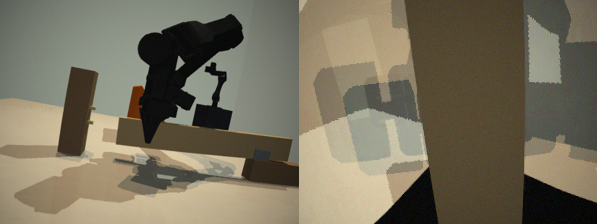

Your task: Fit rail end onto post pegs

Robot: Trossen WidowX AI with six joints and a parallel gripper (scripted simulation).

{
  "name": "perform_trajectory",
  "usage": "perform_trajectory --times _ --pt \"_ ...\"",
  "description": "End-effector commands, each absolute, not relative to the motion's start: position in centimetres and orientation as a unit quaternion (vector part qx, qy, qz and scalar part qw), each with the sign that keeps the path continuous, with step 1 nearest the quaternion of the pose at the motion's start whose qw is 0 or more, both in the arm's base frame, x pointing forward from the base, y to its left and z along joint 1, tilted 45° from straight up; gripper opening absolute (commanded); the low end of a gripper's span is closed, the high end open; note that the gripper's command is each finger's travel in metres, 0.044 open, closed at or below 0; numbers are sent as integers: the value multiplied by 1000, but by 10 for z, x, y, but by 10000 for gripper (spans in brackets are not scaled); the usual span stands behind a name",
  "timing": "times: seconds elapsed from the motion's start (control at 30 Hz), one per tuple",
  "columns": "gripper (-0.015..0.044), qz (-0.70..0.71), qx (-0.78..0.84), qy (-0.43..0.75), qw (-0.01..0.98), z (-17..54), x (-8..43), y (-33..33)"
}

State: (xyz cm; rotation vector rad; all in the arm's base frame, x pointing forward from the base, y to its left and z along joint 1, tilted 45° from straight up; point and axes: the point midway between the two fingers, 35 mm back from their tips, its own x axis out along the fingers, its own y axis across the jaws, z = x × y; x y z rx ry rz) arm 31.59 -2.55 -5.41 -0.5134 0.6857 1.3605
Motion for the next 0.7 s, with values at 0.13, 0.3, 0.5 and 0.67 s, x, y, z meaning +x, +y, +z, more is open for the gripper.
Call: perform_trajectory --times 0.13,0.3,0.5,0.67 --pt "0 605 -233 305 698 -48 318 -32" --pt "0 605 -233 305 698 -47 318 -34" --pt "0 605 -233 305 698 -45 318 -36" --pt "0 605 -234 305 698 -43 317 -38"
